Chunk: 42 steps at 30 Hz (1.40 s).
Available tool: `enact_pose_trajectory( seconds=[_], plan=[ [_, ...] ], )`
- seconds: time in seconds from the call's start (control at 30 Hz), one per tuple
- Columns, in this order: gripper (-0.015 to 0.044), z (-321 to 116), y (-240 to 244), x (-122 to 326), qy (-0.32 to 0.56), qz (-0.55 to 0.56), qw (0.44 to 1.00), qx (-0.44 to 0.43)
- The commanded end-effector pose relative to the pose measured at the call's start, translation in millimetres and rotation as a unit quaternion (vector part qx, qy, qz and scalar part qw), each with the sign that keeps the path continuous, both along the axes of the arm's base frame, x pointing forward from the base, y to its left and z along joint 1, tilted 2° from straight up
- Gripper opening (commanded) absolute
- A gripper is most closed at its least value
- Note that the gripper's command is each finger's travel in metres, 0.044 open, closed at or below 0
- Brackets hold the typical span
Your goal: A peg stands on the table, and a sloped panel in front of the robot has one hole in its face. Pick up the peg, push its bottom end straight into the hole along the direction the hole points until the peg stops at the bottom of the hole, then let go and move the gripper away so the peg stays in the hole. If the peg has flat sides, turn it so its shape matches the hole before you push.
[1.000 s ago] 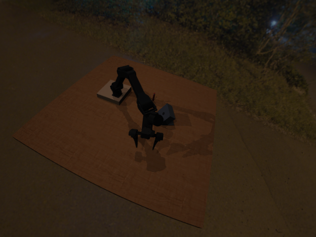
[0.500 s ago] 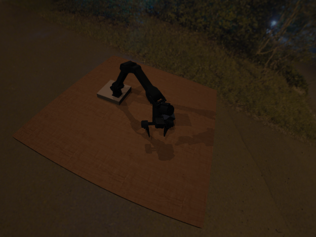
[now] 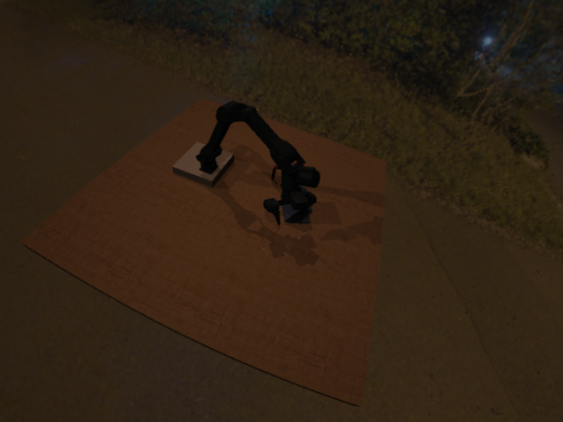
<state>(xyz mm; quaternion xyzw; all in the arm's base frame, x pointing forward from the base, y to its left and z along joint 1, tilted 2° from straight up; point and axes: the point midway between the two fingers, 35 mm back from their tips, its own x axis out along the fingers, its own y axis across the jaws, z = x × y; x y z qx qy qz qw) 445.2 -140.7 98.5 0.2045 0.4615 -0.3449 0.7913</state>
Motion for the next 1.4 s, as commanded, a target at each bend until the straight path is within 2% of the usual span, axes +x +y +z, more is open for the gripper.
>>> enact_pose_trajectory(
  seconds=[0.0, 0.63, 1.37],
  plan=[
    [0.044, 0.5, 22.0, -3.0, 0.012, 0.032, 0.999, 0.007],
    [0.044, -5.9, 129.3, -33.6, 0.078, 0.19, 0.978, 0.039],
    [0.044, -10.3, 235.0, -109.4, 0.175, 0.341, 0.921, 0.069]
  ],
)
